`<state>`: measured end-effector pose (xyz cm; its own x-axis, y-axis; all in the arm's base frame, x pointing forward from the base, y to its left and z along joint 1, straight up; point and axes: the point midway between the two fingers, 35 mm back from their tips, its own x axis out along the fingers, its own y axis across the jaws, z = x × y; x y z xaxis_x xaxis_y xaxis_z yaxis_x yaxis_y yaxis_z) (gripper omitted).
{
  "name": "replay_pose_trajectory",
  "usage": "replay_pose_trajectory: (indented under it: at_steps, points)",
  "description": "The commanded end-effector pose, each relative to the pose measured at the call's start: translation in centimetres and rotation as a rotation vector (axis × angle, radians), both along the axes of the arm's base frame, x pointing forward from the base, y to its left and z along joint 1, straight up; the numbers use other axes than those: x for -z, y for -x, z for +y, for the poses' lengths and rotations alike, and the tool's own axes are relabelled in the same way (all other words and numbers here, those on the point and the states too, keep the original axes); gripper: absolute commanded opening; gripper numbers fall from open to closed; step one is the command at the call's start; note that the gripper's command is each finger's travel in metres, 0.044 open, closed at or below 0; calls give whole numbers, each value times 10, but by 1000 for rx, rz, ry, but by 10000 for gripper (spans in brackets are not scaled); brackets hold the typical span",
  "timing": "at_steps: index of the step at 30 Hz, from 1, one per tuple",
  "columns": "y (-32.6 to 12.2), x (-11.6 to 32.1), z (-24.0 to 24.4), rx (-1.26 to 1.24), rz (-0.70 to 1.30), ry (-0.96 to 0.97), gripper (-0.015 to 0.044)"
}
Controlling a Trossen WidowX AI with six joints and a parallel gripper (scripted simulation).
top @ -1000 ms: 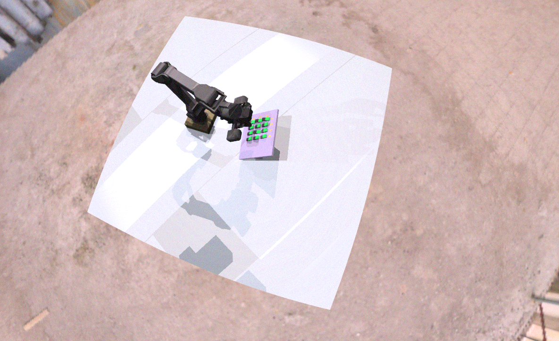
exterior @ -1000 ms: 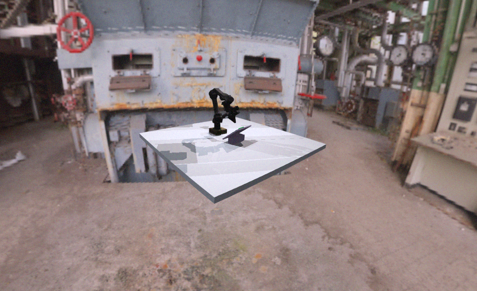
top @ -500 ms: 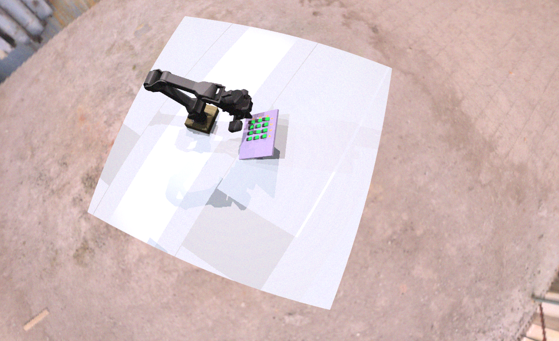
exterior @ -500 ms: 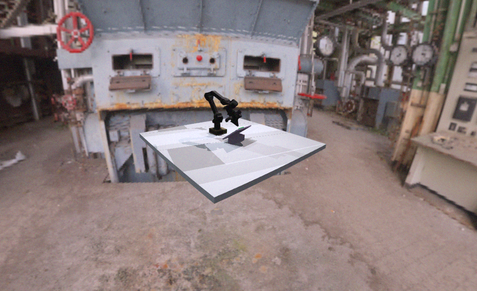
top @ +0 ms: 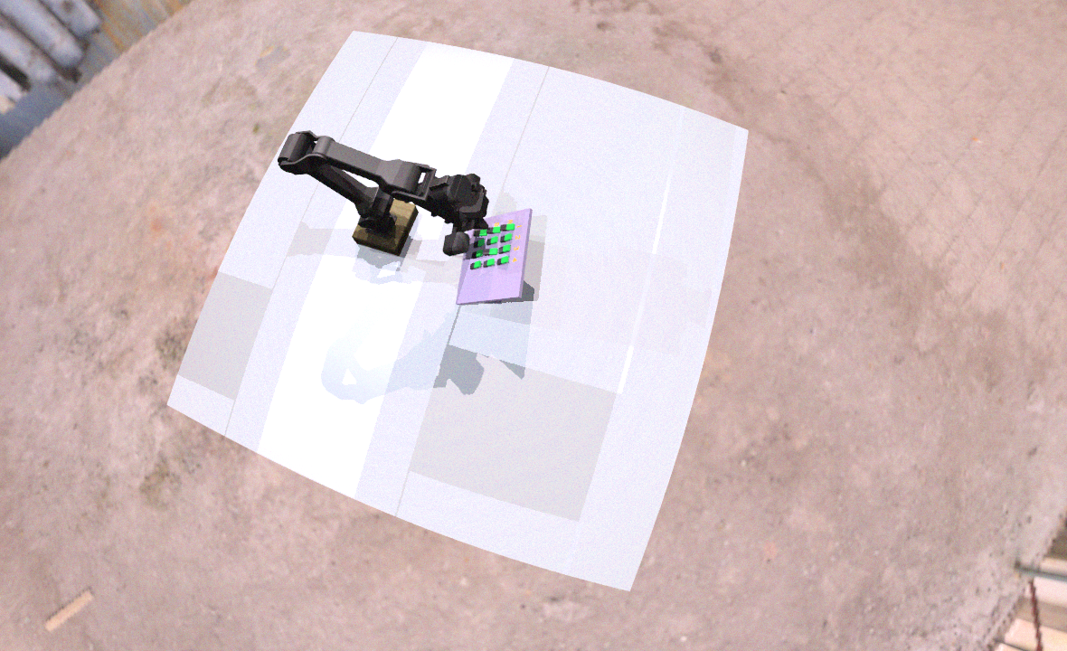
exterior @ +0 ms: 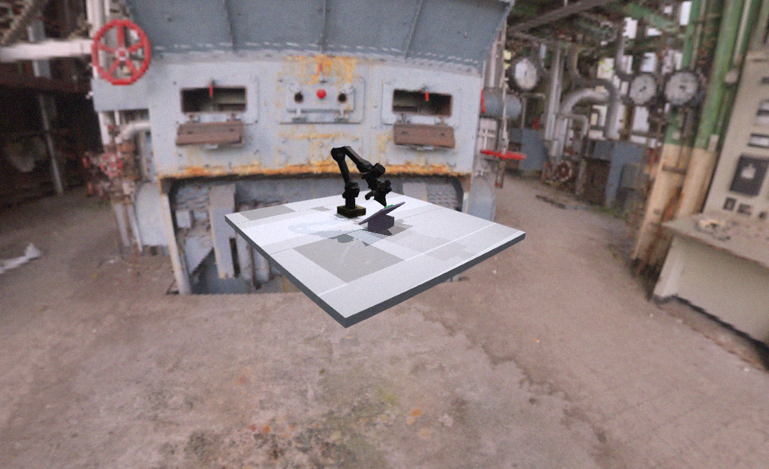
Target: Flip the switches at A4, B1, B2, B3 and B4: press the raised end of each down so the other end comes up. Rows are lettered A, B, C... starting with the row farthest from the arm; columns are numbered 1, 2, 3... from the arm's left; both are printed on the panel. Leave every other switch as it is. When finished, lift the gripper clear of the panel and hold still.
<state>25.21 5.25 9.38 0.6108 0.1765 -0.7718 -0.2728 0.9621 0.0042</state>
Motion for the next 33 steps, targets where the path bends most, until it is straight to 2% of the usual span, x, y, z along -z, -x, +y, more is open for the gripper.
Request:
replay_pose_trajectory:
  at_steps: [1, 33]
  points:
    - [-2, 7, 0, 6, 8, 2, 0]
    - [-4, 10, 1, 6, 7, 2, 0]
